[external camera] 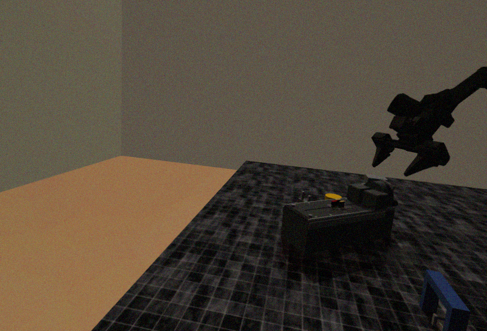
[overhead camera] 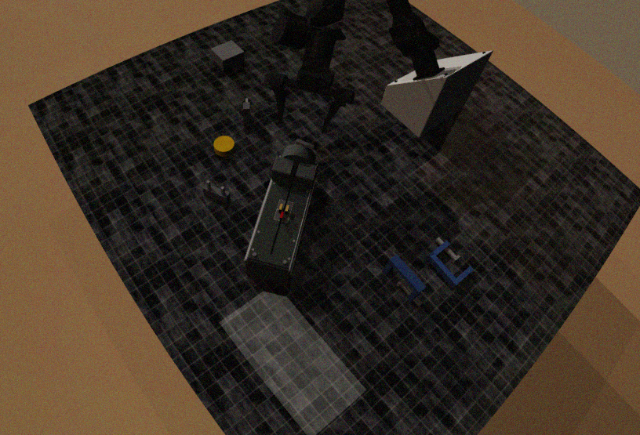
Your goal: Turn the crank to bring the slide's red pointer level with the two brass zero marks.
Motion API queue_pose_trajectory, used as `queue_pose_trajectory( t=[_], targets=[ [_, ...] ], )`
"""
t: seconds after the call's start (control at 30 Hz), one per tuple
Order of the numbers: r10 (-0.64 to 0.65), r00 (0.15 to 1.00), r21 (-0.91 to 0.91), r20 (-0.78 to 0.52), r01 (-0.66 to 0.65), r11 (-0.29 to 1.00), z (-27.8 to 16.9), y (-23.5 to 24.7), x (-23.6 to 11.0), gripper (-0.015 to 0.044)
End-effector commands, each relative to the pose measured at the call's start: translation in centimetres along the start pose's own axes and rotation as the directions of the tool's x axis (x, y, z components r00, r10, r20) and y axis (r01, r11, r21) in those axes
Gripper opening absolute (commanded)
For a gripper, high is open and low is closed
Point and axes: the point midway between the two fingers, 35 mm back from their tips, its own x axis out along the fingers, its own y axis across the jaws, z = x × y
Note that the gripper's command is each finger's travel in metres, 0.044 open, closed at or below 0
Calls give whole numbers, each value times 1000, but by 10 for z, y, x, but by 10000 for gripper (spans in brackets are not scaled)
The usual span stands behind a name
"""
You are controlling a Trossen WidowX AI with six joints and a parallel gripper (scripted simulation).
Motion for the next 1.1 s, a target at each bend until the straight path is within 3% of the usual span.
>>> queue_pose_trajectory(
  t=[0.0,0.23,1.07],
  targets=[
    [2,1000,-5,1,-2,1000,-14,1,14,440],
    [-2,1000,-7,1,2,1000,-42,2,35,440],
    [-1,1000,-8,-1,1,1000,-68,1,62,440]
  ],
)
